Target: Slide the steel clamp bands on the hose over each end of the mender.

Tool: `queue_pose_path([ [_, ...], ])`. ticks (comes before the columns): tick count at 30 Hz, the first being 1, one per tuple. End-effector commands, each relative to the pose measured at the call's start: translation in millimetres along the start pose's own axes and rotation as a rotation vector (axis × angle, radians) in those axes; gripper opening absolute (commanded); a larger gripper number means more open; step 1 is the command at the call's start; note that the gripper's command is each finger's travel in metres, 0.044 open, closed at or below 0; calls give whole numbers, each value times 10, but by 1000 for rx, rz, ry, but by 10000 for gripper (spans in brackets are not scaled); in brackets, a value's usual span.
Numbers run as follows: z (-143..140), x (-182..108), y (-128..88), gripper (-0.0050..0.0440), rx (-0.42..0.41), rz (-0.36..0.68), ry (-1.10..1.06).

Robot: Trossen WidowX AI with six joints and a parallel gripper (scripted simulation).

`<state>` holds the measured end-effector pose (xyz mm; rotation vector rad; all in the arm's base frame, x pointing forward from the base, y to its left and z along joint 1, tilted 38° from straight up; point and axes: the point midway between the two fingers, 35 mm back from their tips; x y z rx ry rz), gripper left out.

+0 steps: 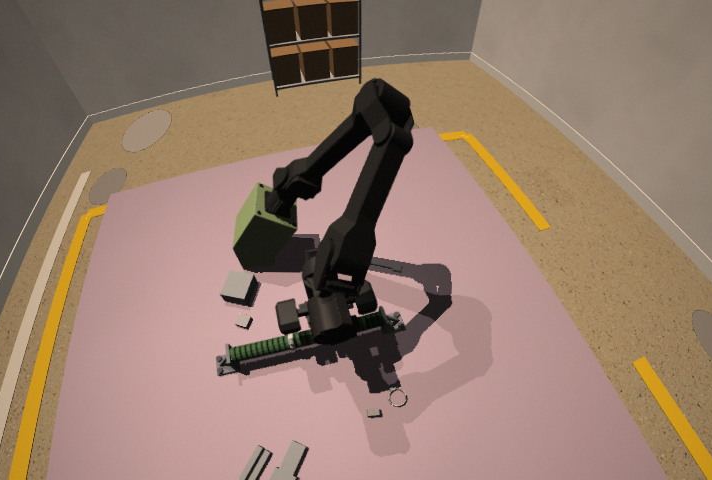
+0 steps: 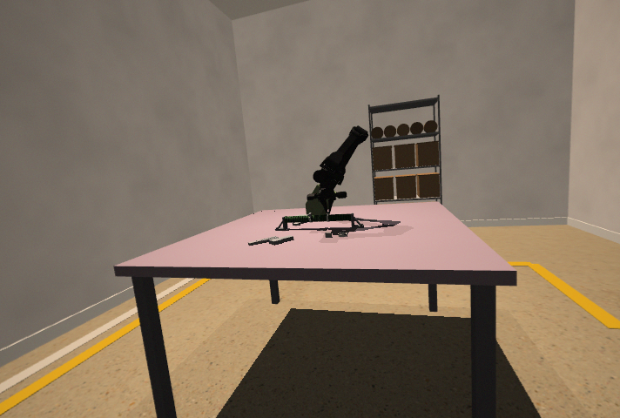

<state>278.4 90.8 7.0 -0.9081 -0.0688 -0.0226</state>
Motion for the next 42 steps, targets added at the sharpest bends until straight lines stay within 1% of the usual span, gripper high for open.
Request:
queue_pose_path([
  [1,-62,-1,8,0,2,2,0],
  [23,-298,6,7,0,2,2,0],
  [30,-315,6,7,0,2,2,0],
  [34,-296,3,2,90,-1,2,2],
  [42,-296,3,2,90,-1,2,2],
])
Point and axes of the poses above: the point midway between the two fingers, 35 mm back from their tips, its own y axis out along the fingers, its own z axis across the jaws, x = y × z, and after that the axes turned 2 degrees about y, right-handed
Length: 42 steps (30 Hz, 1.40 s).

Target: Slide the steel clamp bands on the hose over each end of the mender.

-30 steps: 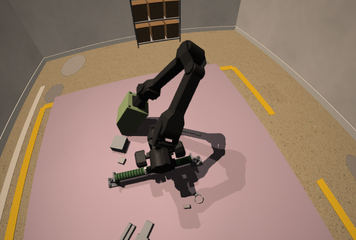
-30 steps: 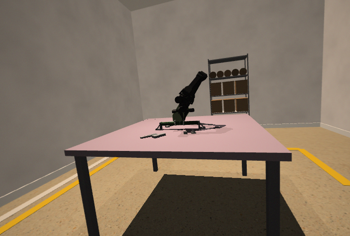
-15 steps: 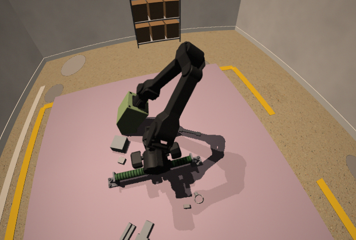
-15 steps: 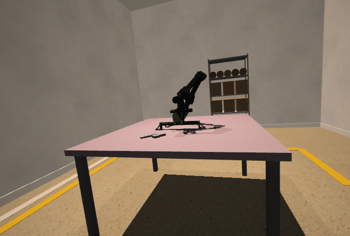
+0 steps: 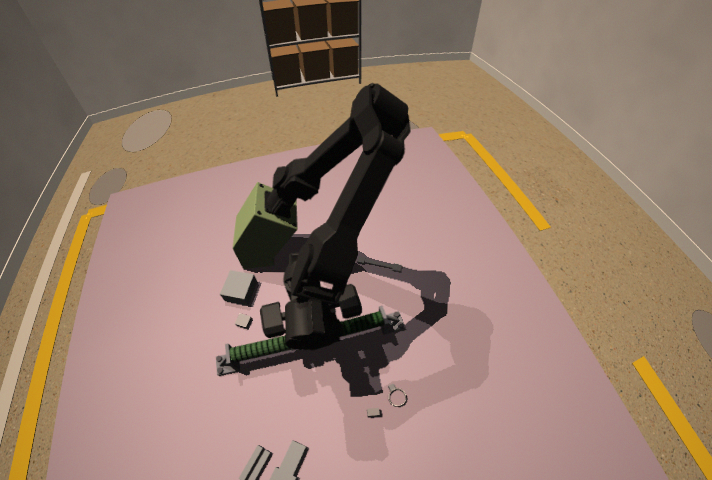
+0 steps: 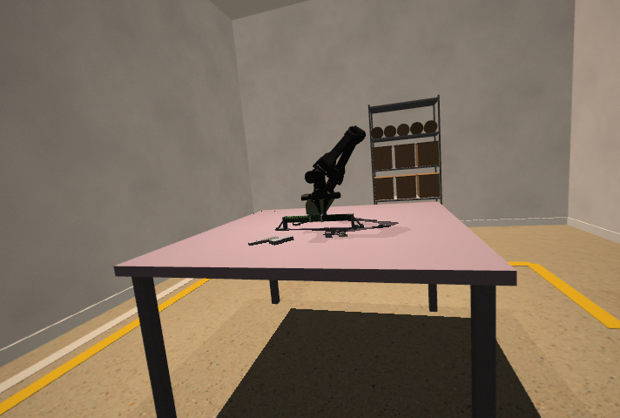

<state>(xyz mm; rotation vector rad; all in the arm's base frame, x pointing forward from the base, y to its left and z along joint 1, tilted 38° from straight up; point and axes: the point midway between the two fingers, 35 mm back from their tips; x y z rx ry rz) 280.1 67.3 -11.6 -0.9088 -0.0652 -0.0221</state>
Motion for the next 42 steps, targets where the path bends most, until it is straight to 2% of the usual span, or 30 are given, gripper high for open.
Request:
queue_pose_path([
  [1,3,1,-1,90,0,-1,-1],
  [7,2,3,-28,90,0,0,0],
  [13,0,3,-479,90,0,0,0],
  [21,1,2,-500,90,0,0,0],
  [32,3,-5,-465,354,4,2,7],
  [34,3,-5,-465,354,4,2,7],
  [38,4,-4,-470,440,4,2,6],
  [42,4,-4,-470,440,4,2,6],
])
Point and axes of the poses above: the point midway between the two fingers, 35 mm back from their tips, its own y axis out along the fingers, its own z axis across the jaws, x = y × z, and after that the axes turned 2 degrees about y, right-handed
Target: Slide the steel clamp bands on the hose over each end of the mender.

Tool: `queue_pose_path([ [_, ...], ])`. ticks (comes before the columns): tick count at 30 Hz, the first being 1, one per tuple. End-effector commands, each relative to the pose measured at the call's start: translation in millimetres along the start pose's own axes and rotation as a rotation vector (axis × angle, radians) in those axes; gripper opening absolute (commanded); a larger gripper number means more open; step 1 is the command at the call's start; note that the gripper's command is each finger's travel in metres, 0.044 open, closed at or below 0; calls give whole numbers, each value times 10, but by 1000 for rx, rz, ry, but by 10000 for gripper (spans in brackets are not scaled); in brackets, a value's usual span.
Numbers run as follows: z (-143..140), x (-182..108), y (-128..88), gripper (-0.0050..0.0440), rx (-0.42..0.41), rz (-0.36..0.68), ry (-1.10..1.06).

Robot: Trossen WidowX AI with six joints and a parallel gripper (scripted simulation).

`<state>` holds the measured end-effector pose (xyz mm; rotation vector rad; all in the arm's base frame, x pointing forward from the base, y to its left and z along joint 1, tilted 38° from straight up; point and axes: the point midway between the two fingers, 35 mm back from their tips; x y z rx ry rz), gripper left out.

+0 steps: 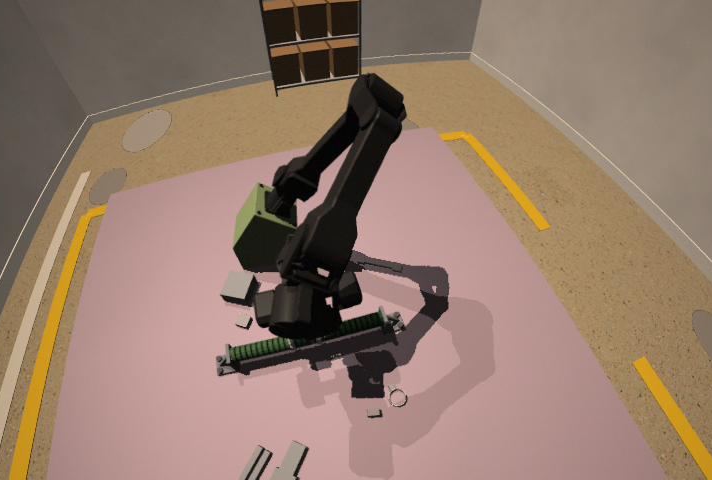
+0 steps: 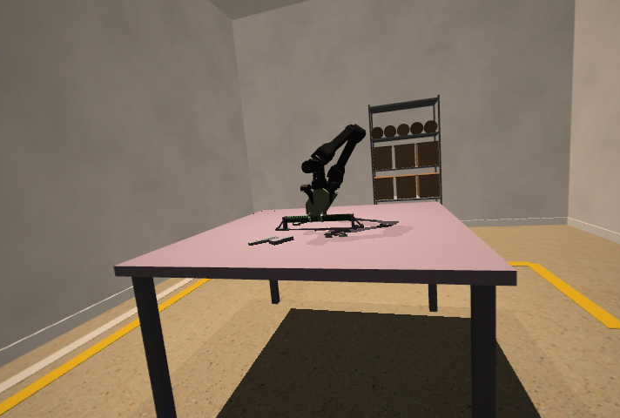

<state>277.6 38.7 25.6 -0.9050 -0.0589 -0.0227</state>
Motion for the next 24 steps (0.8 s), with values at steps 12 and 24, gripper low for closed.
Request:
queue_pose_path([
  [12,0,1,-205,440,0,0,0],
  [24,1,0,-234,440,0,0,0],
])
Point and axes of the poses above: the point midway between the two fingers, 35 mm back from their tips, its own y axis out along the fingers, its own z axis across the jaws, x = y × z, and after that the axes turned 2 degrees about y, right-handed
